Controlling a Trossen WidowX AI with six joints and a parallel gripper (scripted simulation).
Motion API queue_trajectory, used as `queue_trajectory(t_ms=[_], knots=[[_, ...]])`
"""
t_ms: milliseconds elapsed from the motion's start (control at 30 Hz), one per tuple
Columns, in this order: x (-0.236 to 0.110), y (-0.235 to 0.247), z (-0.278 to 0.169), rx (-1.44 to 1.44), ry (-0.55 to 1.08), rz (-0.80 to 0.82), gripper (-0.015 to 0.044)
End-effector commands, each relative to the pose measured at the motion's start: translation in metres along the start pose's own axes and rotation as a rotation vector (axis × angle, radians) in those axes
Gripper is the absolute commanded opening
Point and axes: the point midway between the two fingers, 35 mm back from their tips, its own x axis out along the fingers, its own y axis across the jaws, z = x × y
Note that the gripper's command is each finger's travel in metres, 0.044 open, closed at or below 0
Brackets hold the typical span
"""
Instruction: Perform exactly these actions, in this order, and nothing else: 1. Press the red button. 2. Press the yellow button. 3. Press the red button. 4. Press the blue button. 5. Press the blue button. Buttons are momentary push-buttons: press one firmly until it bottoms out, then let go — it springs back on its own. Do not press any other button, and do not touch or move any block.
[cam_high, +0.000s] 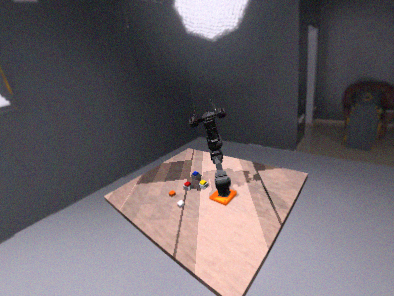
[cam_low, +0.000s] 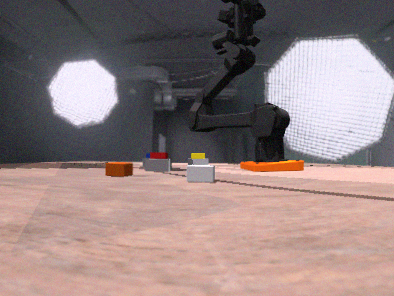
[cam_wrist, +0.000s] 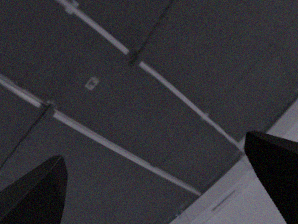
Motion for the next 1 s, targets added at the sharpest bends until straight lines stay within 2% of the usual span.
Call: queue_trajectory(t_ms=[0, 233, 400, 533, 733, 967], knots=[[0.001, 0.000, -0.003, -0.009, 0.008, -0.003, 0.0400], [0.020, -0.028, -0.092, -0.289, 0.332, -0.123, 0.0400], [0.014, -0.080, -0.143, -0.470, 0.583, -0.278, 0.0400], [-0.004, -0.133, -0.167, -0.588, 0.773, -0.446, 0.0400], [-0.051, -0.217, -0.169, -0.709, 1.024, -0.764, 0.0400], [-0.128, -0.293, -0.126, -0.740, 1.247, -1.221, 0.0400]])
